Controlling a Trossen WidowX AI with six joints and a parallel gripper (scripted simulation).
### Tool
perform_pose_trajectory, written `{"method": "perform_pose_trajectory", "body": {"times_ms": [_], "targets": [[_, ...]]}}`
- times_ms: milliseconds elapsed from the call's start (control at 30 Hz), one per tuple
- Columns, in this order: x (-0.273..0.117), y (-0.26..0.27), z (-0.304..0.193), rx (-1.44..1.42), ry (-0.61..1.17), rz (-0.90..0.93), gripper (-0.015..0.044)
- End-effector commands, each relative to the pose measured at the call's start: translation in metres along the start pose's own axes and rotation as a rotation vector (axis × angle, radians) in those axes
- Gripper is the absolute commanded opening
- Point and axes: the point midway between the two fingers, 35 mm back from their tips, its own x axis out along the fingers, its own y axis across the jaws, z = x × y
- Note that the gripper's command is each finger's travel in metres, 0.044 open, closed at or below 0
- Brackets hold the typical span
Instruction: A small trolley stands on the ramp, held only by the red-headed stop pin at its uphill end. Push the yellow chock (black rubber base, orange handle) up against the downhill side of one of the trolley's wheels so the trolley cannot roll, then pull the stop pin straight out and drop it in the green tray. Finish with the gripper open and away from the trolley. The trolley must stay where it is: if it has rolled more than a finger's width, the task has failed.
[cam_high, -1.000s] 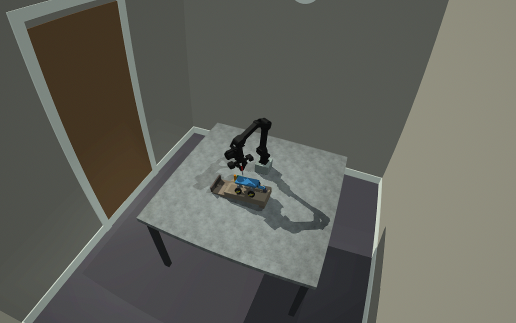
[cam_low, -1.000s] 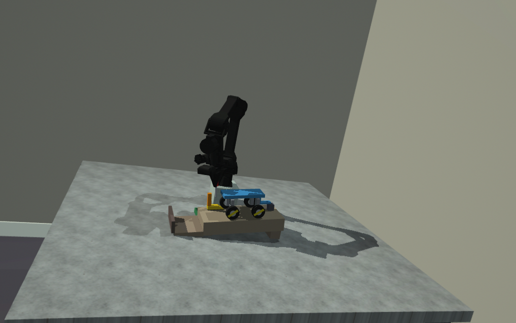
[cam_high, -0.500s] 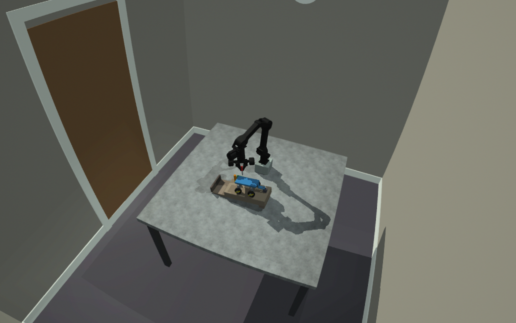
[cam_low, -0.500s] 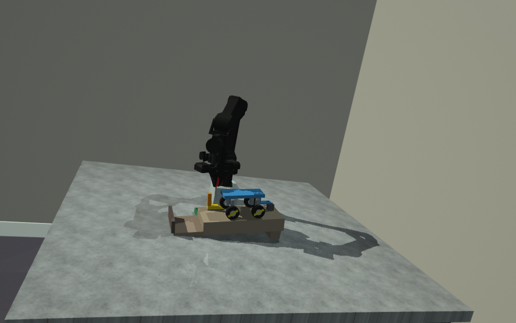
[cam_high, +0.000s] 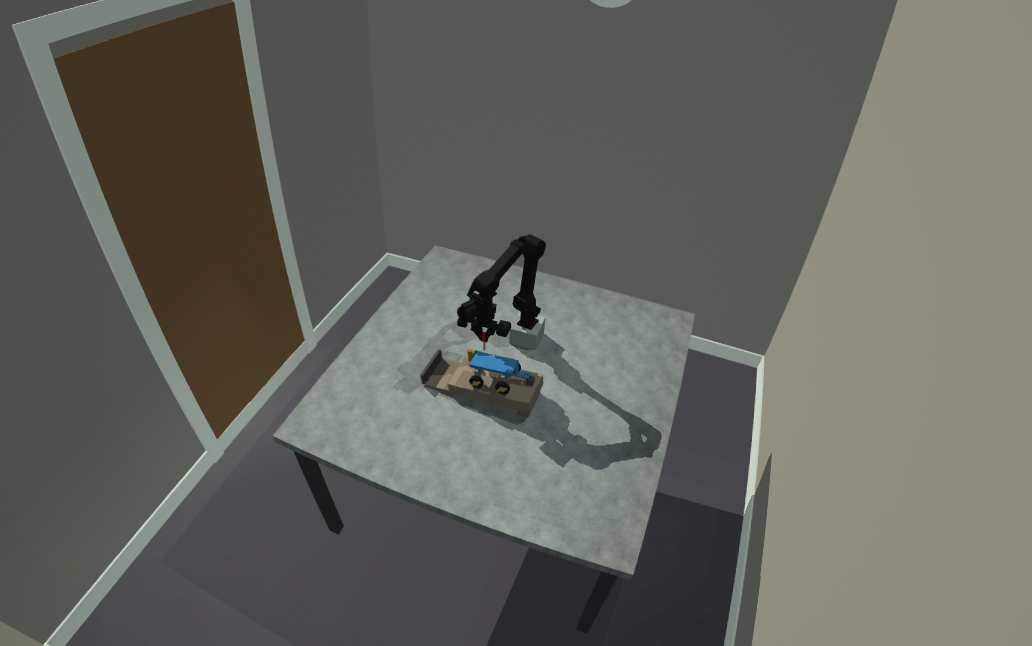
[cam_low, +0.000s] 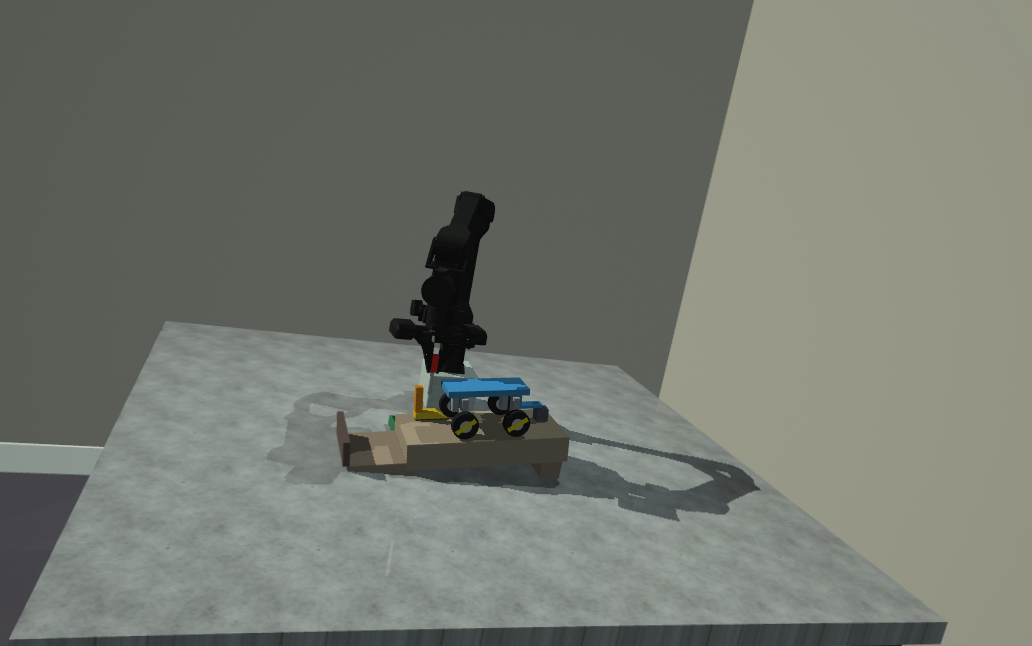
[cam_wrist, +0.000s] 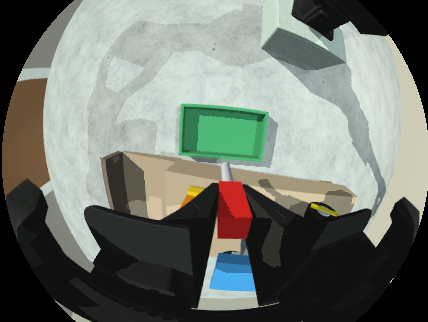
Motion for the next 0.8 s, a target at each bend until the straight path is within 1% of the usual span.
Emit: {"method": "perform_pose_trajectory", "body": {"times_ms": [0, 333, 500, 767], "targets": [[0.000, 0.001, 0.001, 0.019, -0.002, 0.008, 0.0000], [0.020, -0.001, 0.020, 0.019, -0.005, 0.008, 0.0000], [0.021, -0.001, 0.020, 0.019, -0.005, 0.011, 0.0000], [0.040, 0.005, 0.019, 0.017, -0.008, 0.152, 0.0000]]}}
